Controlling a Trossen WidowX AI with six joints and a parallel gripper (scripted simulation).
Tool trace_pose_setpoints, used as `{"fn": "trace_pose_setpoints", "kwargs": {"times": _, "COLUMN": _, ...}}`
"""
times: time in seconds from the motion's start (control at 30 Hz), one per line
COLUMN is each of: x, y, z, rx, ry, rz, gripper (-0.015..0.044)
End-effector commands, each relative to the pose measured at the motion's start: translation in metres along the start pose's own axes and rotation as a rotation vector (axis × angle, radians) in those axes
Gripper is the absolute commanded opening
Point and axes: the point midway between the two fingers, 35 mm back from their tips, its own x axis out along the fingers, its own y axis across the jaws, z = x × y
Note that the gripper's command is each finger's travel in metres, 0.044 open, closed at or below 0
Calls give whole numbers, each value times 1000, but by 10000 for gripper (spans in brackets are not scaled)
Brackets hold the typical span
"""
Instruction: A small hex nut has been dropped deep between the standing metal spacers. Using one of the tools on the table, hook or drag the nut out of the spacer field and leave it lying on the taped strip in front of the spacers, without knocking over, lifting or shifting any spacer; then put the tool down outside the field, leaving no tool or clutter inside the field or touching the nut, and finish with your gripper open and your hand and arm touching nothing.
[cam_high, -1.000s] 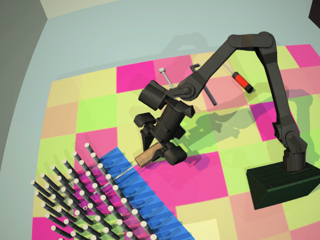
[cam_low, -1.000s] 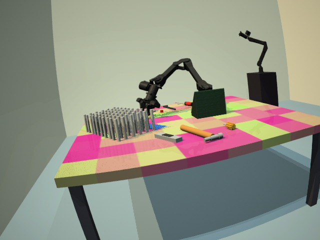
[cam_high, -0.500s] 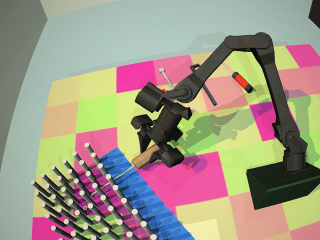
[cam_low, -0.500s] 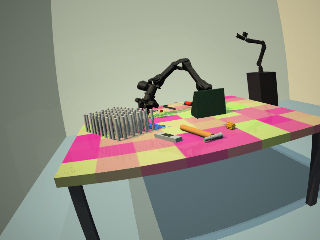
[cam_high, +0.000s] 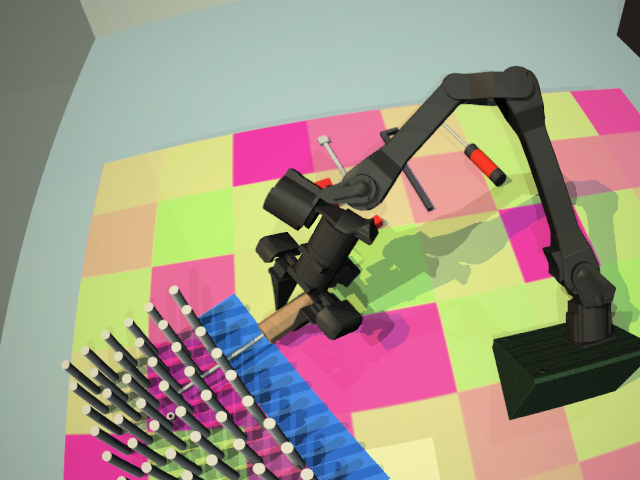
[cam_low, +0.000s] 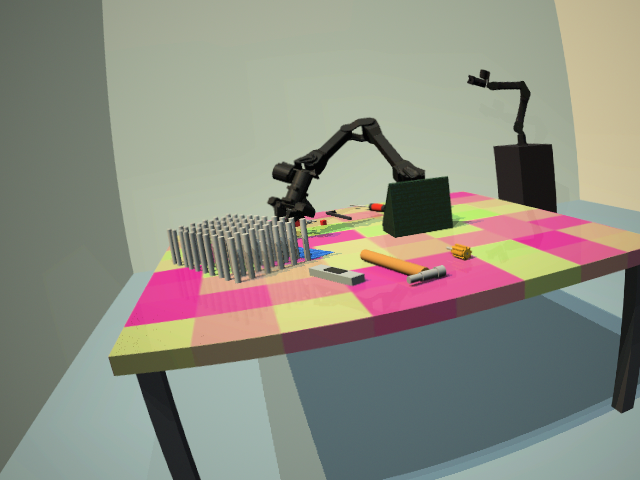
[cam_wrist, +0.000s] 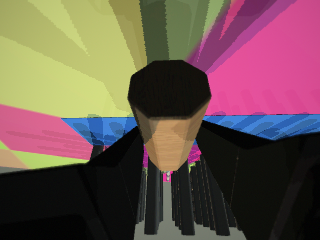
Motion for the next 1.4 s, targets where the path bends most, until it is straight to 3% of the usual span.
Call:
{"fn": "trace_pose_setpoints", "kwargs": {"times": 0.0, "x": 1, "y": 3, "z": -4, "rx": 8, "ry": 5, "rz": 9, "gripper": 0}}
{"fn": "trace_pose_setpoints", "kwargs": {"times": 1.37, "x": 8, "y": -7, "z": -17, "rx": 7, "ry": 6, "rz": 7, "gripper": 0}}
